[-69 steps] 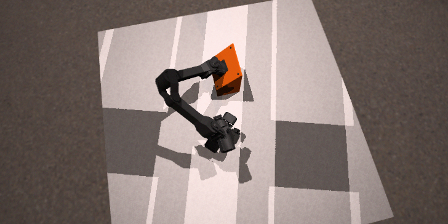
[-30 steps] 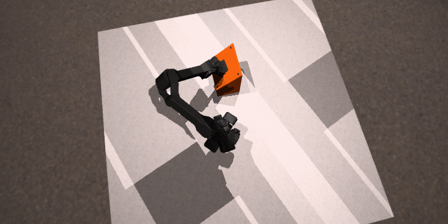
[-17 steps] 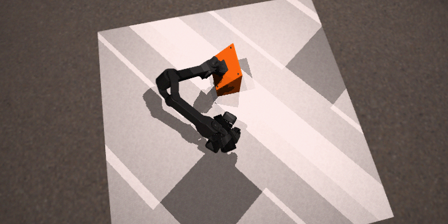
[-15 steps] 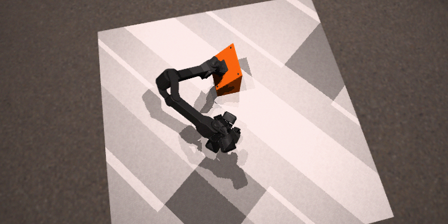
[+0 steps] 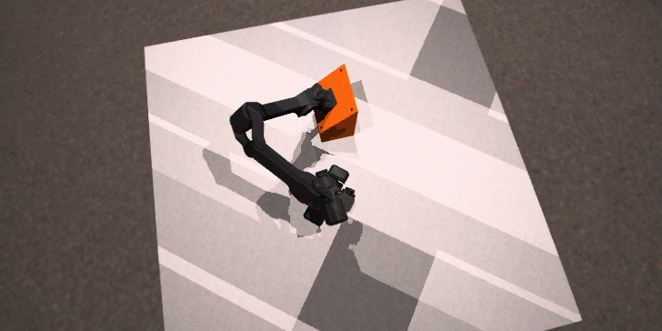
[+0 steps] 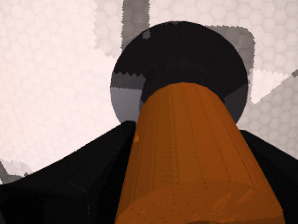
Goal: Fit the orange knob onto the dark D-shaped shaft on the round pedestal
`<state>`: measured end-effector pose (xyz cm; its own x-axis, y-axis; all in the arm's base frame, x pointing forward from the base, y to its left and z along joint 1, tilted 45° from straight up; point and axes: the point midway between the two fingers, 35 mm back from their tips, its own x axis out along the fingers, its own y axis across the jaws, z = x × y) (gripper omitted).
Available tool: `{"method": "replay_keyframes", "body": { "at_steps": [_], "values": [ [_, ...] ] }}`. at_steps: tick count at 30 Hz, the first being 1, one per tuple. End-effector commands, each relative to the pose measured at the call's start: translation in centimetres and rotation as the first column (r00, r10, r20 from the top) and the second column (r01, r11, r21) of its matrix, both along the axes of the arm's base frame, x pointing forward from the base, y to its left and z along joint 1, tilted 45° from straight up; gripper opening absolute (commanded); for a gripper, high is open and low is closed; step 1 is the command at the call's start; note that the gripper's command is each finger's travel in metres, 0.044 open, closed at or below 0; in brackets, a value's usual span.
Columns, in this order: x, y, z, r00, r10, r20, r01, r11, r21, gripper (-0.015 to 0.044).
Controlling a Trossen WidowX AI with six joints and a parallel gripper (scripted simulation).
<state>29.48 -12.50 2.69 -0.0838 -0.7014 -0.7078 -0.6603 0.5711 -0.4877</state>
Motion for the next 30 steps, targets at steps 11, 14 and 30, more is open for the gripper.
{"method": "replay_keyframes", "body": {
  "at_steps": [11,14,30],
  "values": [
    [0.00,-0.22,-0.05,1.000,0.000,0.001,0.000,1.000,-0.002,0.0000],
    [0.03,-0.22,-0.08,1.000,0.000,0.001,0.000,1.000,-0.002,0.0000],
    [0.00,-0.52,-0.47,0.999,-0.022,0.023,0.022,1.000,-0.005,0.0000]
  ]
}}
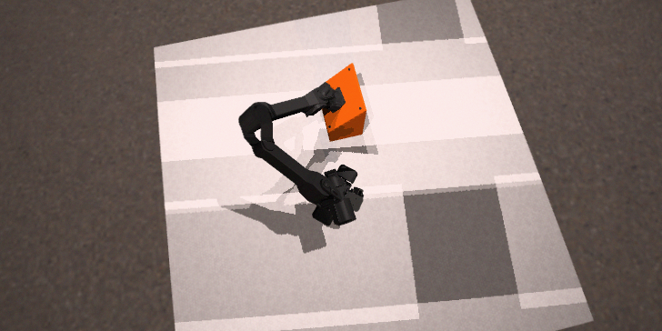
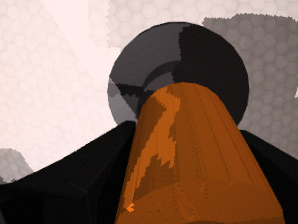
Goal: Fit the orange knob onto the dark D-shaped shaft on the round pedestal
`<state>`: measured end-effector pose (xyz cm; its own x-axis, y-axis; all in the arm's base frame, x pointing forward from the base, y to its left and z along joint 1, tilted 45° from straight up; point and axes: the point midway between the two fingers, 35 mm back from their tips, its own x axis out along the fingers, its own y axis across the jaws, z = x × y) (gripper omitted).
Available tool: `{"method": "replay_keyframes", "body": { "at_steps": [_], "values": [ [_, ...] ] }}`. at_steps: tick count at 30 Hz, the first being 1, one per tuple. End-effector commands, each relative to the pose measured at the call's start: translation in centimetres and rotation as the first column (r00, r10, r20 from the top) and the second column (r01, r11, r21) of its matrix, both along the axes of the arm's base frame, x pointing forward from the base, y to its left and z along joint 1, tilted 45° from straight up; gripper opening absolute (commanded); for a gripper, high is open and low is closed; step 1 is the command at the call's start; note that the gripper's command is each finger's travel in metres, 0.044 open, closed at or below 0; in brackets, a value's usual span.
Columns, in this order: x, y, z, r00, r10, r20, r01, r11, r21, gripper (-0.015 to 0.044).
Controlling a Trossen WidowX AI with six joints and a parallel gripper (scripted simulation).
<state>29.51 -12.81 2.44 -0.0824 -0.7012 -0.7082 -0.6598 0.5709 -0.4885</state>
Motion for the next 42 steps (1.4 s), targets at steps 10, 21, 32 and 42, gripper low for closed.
{"method": "replay_keyframes", "body": {
  "at_steps": [10,21,32,42],
  "values": [
    [-0.12,-0.67,-0.65,0.999,-0.027,0.026,0.028,1.000,-0.006,0.0000],
    [-0.12,-0.81,-0.78,1.000,-0.005,0.006,0.005,1.000,0.000,0.0000],
    [-0.12,-0.81,-0.78,1.000,-0.005,0.006,0.005,1.000,0.000,0.0157],
    [-0.12,-0.81,-0.78,1.000,-0.005,0.006,0.005,1.000,0.000,0.0420]
  ]
}}
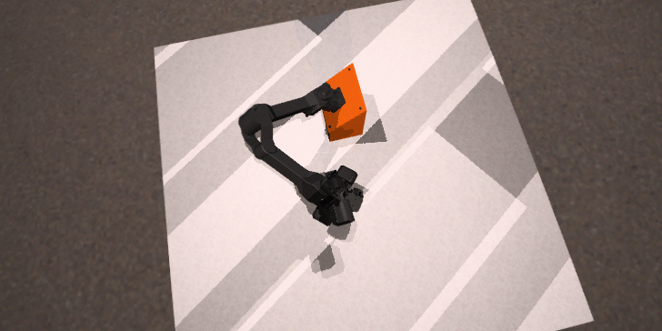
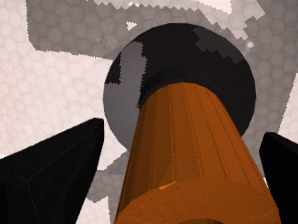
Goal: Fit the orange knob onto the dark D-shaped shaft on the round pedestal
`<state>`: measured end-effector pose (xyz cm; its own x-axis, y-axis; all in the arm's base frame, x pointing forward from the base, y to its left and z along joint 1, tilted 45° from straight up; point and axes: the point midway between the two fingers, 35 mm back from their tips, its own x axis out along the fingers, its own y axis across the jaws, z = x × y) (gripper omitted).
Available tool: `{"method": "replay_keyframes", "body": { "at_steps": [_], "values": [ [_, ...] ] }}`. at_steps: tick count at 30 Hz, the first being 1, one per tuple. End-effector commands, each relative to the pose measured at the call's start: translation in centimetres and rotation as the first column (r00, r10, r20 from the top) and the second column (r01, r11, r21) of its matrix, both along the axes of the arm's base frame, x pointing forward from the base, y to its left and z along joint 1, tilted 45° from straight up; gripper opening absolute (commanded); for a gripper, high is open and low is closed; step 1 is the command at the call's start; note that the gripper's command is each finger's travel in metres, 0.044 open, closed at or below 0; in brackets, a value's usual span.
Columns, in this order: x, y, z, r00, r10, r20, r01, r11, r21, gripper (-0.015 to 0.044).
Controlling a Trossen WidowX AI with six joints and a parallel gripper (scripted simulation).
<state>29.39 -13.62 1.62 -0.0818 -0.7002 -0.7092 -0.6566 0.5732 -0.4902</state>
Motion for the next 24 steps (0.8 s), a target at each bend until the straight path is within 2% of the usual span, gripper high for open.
{"method": "replay_keyframes", "body": {
  "at_steps": [1,10,16,24],
  "values": [
    [0.0,0.0,0.0,1.000,-0.003,0.003,0.003,1.000,-0.001,0.0440],
    [0.1,0.2,0.2,1.000,-0.002,0.003,0.002,1.000,0.000,0.0440],
    [0.9,6.5,6.4,1.000,0.000,0.000,0.000,1.000,0.004,0.0440],
    [1.1,6.9,6.5,1.000,0.000,0.000,0.000,1.000,0.003,0.0440]
  ]
}}
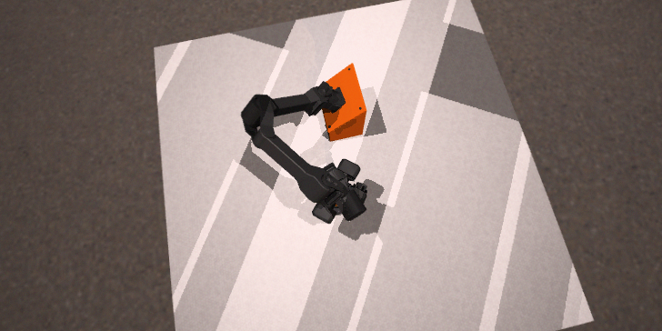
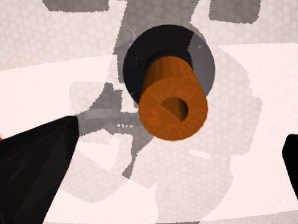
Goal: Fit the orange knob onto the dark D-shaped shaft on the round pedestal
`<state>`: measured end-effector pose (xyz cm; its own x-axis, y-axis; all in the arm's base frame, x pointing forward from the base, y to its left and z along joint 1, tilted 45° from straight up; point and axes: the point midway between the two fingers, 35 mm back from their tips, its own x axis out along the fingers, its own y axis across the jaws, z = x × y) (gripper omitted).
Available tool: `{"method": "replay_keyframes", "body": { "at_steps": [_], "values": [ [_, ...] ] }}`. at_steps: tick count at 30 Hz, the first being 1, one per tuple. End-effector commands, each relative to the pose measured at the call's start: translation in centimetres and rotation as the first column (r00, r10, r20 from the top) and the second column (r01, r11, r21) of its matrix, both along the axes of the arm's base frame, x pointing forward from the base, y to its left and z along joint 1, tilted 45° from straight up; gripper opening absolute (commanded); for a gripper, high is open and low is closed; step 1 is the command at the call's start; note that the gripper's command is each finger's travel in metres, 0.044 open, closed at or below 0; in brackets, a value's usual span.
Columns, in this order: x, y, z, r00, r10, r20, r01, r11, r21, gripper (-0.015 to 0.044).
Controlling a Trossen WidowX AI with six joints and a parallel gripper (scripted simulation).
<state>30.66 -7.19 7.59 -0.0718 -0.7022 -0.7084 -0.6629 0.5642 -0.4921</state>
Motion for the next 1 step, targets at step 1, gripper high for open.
{"method": "replay_keyframes", "body": {
  "at_steps": [1],
  "values": [
    [-0.15,0.42,0.54,1.000,-0.012,-0.001,0.012,1.000,0.005,0.0440]
  ]
}}
